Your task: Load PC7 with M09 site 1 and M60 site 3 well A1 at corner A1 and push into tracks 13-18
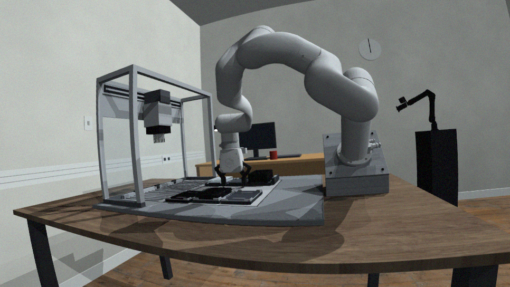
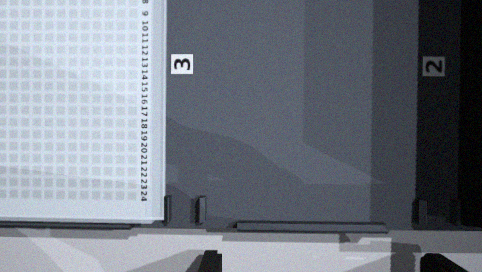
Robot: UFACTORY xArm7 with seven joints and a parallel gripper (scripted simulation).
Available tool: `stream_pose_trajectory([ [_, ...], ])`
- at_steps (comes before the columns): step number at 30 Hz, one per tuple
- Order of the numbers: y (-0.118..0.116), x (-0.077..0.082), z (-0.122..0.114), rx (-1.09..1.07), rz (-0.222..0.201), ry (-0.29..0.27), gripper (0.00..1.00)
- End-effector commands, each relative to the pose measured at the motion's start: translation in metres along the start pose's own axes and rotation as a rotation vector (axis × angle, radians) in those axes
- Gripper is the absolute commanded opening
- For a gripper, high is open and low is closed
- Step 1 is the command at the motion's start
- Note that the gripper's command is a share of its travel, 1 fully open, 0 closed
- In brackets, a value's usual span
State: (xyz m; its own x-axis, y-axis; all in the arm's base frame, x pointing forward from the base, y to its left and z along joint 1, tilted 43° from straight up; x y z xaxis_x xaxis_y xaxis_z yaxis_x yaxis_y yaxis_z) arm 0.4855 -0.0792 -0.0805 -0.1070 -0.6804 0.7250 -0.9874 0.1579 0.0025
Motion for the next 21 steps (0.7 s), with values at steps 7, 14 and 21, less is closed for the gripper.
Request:
stream_pose_trajectory([
  [7,-0.001,0.018,0.001,0.0,0.005,0.004,1.0],
  [14,-0.001,0.026,0.001,0.0,0.005,0.004,1.0],
  [21,-0.001,0.038,0.001,0.0,0.005,0.004,1.0],
])
Point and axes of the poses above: the point where the finger pads meet when closed, its own x axis back along the fingers, its own y axis across the jaws, z = x × y, the point moved 5 cm from there along x, back along the fingers, and after that the axes turned 1 degree about -x, right-handed, at the moved point
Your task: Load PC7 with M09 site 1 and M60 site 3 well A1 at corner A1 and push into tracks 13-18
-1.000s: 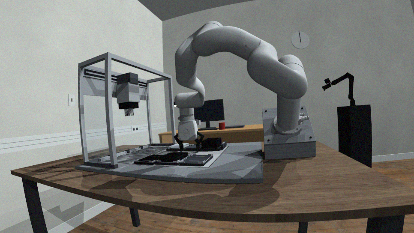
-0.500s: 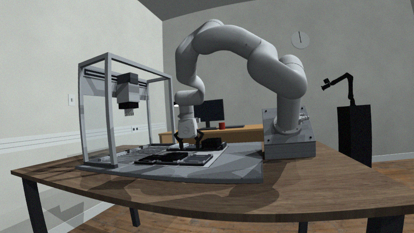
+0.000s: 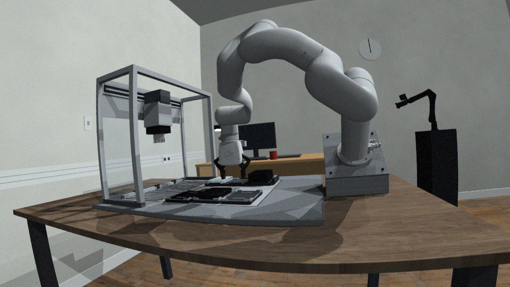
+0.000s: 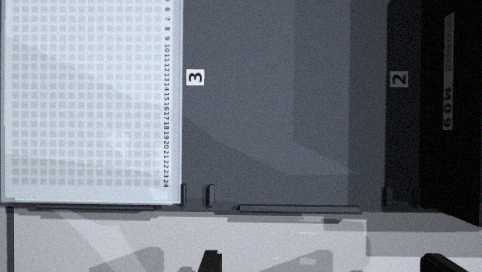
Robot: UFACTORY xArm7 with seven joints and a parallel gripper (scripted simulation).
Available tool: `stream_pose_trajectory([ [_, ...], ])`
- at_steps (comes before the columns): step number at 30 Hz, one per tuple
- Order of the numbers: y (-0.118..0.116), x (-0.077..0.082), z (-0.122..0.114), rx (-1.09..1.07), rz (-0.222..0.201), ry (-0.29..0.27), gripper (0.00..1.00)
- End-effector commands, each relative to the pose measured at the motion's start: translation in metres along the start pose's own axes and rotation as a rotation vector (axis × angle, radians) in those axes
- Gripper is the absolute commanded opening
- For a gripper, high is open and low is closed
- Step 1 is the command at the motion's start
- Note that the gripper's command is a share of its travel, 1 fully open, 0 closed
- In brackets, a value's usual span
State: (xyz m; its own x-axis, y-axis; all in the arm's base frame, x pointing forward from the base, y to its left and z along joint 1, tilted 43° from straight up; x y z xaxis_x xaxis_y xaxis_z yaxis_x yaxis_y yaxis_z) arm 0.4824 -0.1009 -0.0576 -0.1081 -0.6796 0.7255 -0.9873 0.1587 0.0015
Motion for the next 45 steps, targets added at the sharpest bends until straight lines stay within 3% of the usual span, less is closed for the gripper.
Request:
stream_pose_trajectory([
  [1,-0.001,0.008,0.001,0.0,0.004,0.003,1.0],
  [45,-0.001,0.071,0.001,0.0,0.004,0.003,1.0],
])
Point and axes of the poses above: the point where the finger pads meet when closed, its own x axis back along the fingers, its own y axis across the jaws, z = x × y, the point moved 5 cm from there along x, back along the fingers, and after that the axes turned 1 degree about -x, right-handed, at the moved point
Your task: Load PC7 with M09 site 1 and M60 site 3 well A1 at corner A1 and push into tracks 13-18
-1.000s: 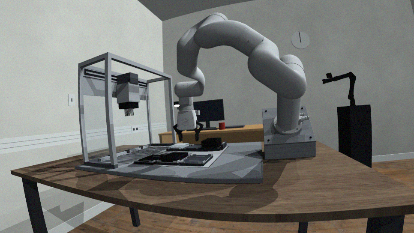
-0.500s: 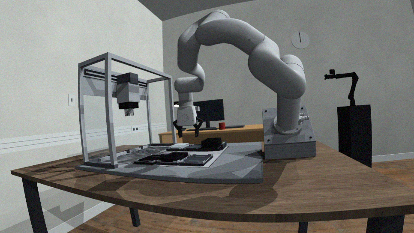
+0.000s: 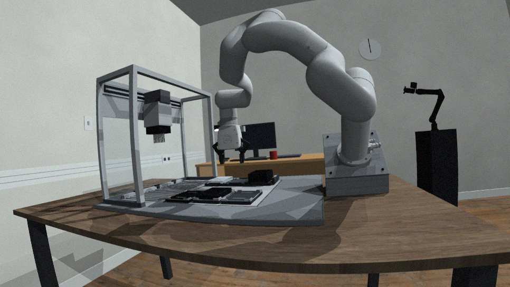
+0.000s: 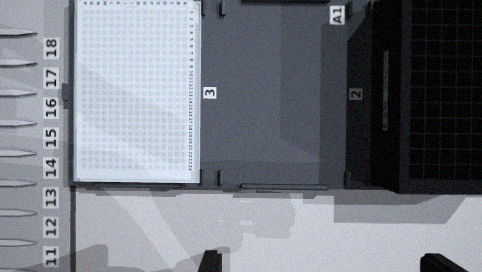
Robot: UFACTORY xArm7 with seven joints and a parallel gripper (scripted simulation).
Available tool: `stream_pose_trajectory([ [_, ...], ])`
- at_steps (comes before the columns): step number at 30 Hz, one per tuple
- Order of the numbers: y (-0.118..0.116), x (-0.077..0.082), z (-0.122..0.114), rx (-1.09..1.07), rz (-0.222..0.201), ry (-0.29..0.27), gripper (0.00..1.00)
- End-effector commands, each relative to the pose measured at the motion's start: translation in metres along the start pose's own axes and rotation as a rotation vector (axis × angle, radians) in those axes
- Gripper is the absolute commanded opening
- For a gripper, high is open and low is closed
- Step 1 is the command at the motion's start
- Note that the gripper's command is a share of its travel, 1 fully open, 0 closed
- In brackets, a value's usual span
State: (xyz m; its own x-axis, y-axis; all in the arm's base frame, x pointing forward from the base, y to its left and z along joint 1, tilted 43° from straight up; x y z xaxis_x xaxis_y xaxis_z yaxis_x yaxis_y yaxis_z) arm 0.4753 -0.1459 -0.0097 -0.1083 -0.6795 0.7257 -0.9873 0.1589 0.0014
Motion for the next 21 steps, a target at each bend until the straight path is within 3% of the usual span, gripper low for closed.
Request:
stream_pose_trajectory([
  [1,-0.001,0.007,0.001,0.0,0.004,0.003,1.0],
  [8,-0.001,0.019,0.001,0.0,0.004,0.003,1.0],
  [18,-0.001,0.019,0.001,0.0,0.004,0.003,1.0],
  [21,-0.001,0.019,0.016,0.0,0.004,0.003,1.0],
])
Point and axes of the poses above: the point where the finger pads meet when closed, its own x axis back along the fingers, its own y axis across the jaws, z = x × y, the point moved 5 cm from there along x, back along the fingers, and after that the axes turned 1 degree about -x, right-handed, at the moved point
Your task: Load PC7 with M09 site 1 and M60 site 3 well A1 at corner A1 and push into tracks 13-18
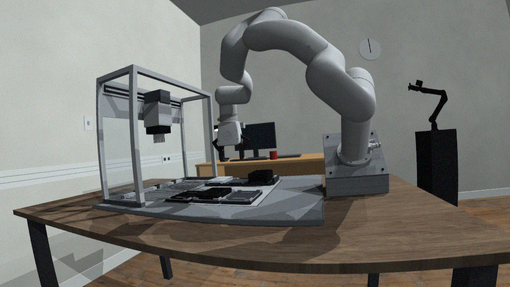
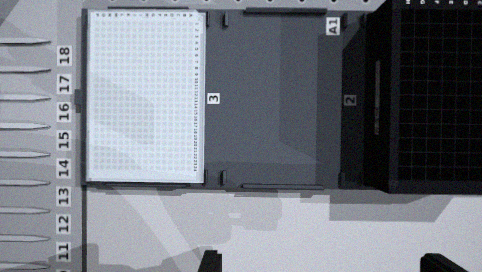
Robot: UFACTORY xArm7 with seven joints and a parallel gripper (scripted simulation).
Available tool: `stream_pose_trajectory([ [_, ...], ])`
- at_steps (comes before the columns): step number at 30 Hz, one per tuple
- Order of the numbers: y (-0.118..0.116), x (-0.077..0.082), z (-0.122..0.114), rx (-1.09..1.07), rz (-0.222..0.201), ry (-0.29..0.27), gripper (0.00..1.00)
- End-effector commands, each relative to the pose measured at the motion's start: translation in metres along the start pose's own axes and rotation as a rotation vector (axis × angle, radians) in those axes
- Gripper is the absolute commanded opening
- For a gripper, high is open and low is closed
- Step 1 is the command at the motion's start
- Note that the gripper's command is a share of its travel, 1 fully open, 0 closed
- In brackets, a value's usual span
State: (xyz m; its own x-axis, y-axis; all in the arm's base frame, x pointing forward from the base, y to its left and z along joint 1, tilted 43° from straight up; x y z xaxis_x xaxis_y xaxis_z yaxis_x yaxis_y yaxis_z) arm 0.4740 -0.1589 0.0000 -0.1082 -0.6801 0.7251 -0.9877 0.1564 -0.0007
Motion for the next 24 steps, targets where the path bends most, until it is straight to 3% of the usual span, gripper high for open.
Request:
stream_pose_trajectory([
  [1,0.0,0.003,0.018,-0.003,0.004,0.004,1.0],
  [24,-0.002,0.003,0.123,-0.003,0.004,0.004,1.0],
])
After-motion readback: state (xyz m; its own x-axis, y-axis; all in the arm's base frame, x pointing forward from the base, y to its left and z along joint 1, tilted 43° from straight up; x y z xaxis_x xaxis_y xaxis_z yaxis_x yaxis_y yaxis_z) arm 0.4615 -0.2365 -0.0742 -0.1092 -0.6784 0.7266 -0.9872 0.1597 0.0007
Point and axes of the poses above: the point where the finger pads meet when closed, its own x axis back along the fingers, its own y axis across the jaws, z = x × y, the point moved 5 cm from there along x, back along the fingers, and after that the axes turned 1 degree about -x, right-handed, at the moved point
